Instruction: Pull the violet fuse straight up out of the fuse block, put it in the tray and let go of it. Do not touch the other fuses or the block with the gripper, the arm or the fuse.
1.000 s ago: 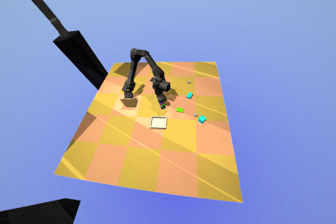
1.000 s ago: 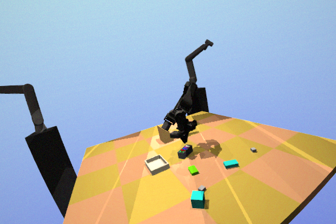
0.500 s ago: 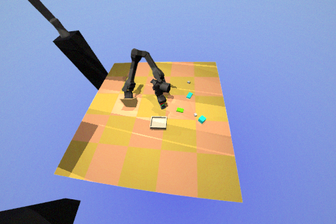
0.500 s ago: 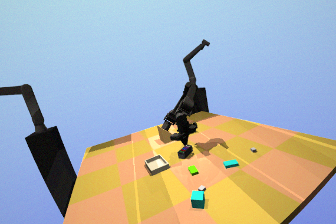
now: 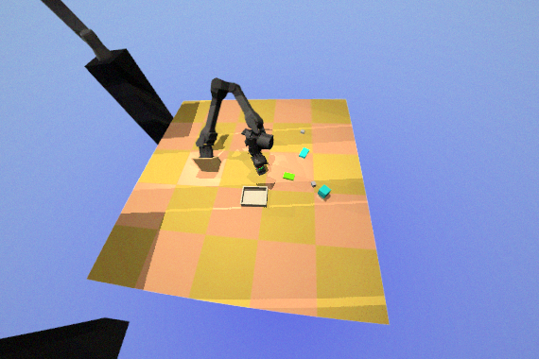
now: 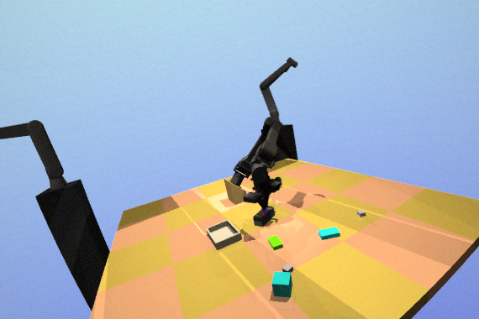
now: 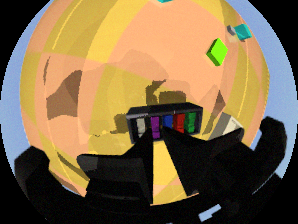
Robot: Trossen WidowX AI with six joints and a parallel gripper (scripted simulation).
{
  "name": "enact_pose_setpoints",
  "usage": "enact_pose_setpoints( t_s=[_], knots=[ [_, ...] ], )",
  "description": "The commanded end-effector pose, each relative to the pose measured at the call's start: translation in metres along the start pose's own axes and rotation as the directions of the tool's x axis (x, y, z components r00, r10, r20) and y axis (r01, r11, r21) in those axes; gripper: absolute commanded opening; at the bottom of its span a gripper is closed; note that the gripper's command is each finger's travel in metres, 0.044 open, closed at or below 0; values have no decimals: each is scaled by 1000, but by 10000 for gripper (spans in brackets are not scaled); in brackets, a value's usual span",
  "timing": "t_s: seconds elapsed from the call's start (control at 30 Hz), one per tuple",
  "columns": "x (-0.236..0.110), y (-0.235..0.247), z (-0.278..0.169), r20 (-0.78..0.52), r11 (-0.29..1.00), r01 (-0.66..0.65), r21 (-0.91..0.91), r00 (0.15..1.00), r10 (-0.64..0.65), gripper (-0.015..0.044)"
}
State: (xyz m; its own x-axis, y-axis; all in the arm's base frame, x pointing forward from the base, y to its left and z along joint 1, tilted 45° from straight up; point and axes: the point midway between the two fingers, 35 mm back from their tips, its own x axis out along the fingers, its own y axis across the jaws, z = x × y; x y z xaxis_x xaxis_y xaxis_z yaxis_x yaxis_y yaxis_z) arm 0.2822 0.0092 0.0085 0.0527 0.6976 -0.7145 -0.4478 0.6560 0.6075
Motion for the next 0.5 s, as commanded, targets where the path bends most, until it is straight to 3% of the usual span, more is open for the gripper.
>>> enact_pose_setpoints(
  t_s=[0.0, 0.47],
  knots=[
    [1, 0, 0, 2, 1000, -2, 6, 1000, 2, 61],
    [8, 0, 0, 3, 1000, -2, 6, 1000, 2, 61]
  ],
)
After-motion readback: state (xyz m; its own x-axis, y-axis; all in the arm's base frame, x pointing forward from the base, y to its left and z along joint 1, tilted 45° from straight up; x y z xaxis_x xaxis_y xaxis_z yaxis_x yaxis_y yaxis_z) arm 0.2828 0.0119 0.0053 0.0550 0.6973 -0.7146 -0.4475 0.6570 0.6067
